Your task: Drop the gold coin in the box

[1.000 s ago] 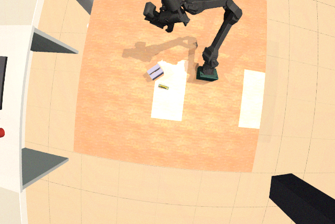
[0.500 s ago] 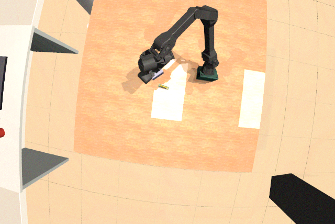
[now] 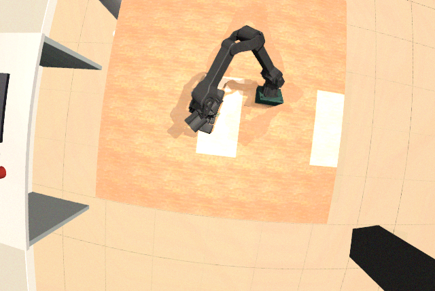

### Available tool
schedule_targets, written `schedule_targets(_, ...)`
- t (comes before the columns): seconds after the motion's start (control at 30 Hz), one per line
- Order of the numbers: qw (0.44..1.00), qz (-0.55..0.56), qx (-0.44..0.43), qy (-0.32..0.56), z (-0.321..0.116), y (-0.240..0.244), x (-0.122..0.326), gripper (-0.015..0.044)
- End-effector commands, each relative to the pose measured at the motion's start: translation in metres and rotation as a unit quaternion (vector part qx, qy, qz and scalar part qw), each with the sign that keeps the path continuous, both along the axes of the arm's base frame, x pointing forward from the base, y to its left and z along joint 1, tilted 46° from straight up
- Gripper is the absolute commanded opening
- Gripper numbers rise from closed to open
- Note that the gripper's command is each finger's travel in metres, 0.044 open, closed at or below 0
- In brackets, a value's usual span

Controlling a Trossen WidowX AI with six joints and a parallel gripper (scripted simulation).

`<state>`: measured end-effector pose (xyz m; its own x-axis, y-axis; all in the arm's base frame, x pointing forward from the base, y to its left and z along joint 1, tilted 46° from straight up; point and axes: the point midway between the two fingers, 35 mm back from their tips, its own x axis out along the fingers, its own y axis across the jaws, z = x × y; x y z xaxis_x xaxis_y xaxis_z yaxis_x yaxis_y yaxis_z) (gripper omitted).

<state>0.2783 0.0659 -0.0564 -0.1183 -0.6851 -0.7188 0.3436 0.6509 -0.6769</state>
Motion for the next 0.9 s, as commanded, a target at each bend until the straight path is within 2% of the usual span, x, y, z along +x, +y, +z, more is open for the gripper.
schedule_targets(0.0,1.0,-0.003,-0.007,0.012,-0.013,-0.016,-0.004,0.0161)
schedule_targets(0.87,1.0,-0.003,-0.007,0.012,-0.042,-0.046,-0.009,0.0161)
